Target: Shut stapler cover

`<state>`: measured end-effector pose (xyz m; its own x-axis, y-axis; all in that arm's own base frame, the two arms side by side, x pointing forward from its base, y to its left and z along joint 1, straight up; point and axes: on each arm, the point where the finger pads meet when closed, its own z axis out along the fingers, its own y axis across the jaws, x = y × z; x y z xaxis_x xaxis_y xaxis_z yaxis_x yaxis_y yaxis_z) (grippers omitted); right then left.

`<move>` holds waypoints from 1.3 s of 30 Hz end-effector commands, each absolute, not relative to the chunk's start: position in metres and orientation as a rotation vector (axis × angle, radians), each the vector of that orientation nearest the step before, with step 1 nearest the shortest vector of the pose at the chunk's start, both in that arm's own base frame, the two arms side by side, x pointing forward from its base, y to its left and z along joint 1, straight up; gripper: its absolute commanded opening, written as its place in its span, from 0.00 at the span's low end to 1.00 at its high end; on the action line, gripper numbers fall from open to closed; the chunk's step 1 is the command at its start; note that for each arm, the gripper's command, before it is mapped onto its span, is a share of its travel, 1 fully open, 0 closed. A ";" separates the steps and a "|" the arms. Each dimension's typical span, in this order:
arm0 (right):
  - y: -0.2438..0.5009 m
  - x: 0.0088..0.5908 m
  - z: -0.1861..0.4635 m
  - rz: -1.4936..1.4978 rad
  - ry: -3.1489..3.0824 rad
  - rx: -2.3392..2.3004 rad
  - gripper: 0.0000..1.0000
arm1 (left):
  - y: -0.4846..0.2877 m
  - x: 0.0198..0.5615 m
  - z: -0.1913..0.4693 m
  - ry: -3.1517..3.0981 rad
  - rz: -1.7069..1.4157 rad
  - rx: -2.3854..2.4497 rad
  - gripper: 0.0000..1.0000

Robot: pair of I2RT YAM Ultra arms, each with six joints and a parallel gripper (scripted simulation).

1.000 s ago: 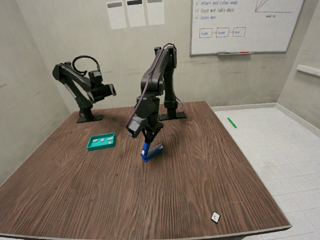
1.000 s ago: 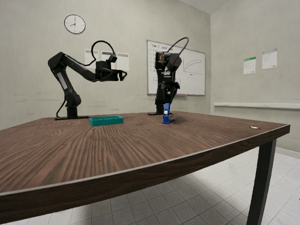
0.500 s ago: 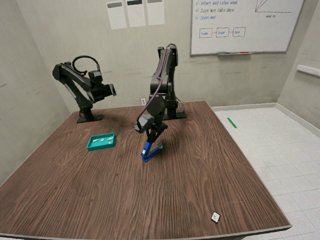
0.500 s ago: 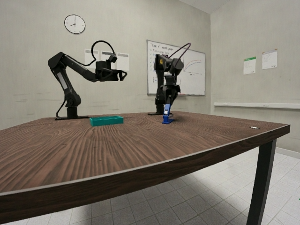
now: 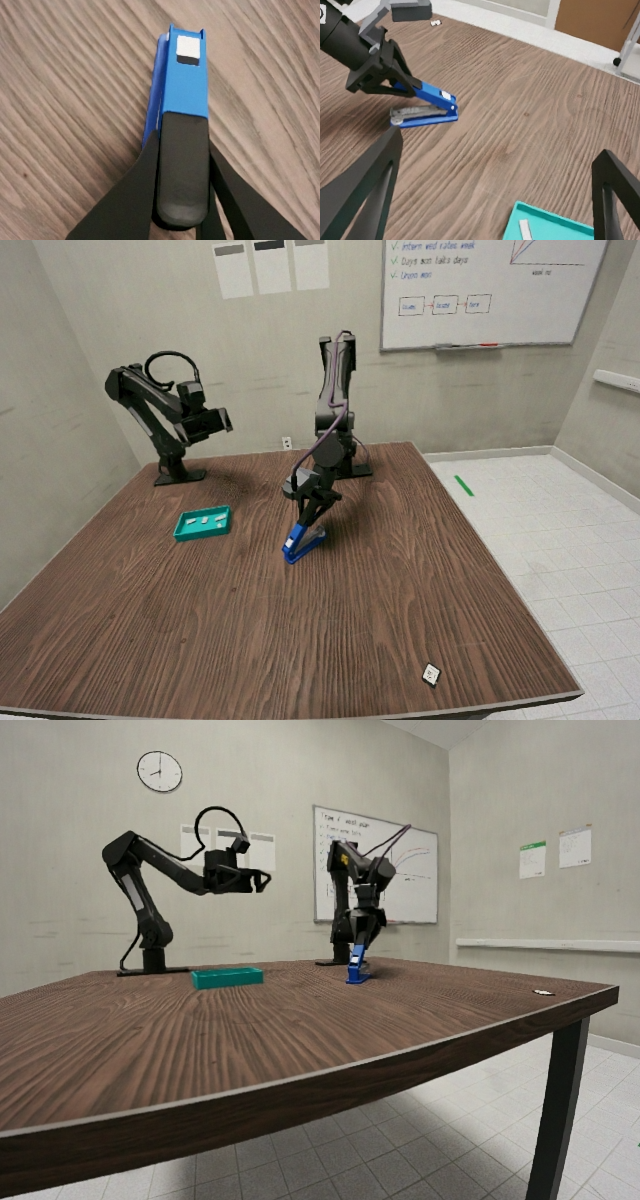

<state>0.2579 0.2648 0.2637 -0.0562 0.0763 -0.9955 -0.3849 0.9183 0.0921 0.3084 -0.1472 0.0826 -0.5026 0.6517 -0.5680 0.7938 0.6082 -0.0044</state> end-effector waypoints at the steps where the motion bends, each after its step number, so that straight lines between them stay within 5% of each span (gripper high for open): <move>1: 0.268 0.259 0.278 0.401 1.564 -0.216 1.00 | -0.149 0.313 0.090 2.212 -0.393 1.116 0.00; 39: 0.268 0.259 0.278 0.401 1.564 -0.216 1.00 | -0.142 0.305 0.061 1.932 -0.553 0.965 0.00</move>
<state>0.2579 0.2648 0.2637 -0.0562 0.0763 -0.9955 -0.3849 0.9183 0.0921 0.3014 -0.1379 0.0541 -0.3374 0.4308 -0.8370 0.7941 0.6078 -0.0073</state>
